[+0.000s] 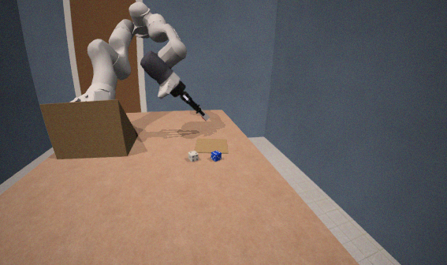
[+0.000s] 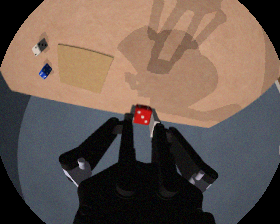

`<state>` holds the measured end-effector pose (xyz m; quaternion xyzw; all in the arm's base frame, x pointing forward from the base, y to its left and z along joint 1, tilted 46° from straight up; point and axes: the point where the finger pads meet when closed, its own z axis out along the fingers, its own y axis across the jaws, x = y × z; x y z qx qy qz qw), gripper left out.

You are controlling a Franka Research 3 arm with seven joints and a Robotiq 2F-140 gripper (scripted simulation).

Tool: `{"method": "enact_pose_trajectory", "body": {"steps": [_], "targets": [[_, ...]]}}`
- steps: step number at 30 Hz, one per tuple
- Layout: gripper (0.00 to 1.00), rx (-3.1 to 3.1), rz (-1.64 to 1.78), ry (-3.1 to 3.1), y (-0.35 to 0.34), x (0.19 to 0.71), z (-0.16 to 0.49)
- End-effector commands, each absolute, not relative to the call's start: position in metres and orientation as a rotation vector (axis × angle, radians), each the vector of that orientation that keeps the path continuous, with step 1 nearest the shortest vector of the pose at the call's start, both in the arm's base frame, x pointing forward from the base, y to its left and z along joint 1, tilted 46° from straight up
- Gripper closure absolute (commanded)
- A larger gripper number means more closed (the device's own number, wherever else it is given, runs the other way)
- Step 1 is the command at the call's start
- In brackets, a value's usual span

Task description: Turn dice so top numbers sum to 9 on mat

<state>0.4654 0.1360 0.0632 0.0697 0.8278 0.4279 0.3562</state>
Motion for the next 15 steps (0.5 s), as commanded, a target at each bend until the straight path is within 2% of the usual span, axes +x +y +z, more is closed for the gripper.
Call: {"method": "enact_pose_trajectory", "body": {"steps": [1, 15], "targets": [[0.84, 0.074, 1.036, 2.028, 0.1376, 0.4723, 0.0714], [0.84, 0.18, 0.975, 1.828, 0.1366, 0.469, 0.0694]]}}
